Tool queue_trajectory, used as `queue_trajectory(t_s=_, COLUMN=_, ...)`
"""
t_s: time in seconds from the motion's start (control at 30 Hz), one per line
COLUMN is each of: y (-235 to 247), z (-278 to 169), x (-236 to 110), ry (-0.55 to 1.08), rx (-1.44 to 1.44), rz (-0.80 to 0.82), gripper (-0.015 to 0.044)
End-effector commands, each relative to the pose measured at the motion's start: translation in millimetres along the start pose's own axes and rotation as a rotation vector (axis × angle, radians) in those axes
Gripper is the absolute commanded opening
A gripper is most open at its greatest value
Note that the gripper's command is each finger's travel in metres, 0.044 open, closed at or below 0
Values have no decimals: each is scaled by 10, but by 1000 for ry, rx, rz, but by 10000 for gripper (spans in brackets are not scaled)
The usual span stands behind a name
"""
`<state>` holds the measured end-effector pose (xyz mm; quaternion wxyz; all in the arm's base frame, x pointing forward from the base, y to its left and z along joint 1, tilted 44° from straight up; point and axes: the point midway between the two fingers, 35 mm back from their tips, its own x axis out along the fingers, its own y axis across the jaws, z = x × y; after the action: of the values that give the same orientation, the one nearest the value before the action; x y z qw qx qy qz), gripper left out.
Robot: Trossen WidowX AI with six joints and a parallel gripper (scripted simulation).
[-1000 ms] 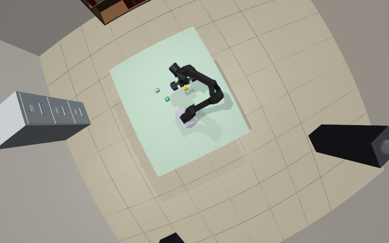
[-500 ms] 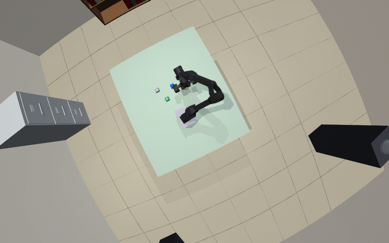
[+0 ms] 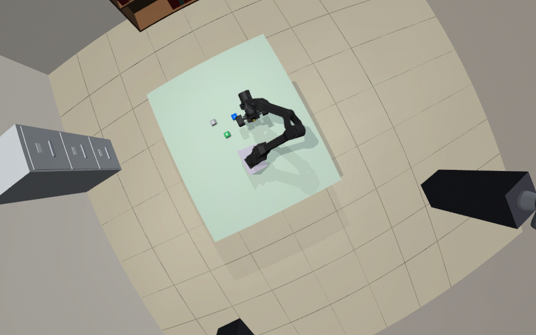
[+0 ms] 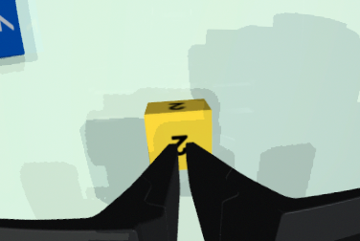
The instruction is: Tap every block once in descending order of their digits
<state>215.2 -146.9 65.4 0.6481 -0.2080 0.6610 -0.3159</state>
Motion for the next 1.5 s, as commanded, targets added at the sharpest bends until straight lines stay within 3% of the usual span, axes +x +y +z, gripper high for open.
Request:
queue_trajectory(t_s=0.0, y=11, z=-17, x=61, ry=4, rx=-12, rz=-2, gripper=20)
queue_trajectory(t_s=0.17, y=11, z=-17, x=61, ry=4, rx=-12, rz=-2, gripper=20)
queue_trajectory(t_s=0.3, y=13, z=-12, x=-218, ry=4, rx=-11, rz=0, gripper=20)
queue_trajectory(t_s=0.5, y=16, z=-9, x=-265, ry=4, rx=-12, rz=0, gripper=20)
queue_trajectory(t_s=0.7, y=22, z=-5, x=-1019, ry=5, rx=-13, rz=3, gripper=20)
queue_trajectory(t_s=1.03, y=32, z=7, x=-1051, ry=5, rx=-13, rz=3, gripper=20)
queue_trajectory(t_s=1.47, y=1398, z=883, x=-1185, ry=-4, rx=-16, rz=23, gripper=20)
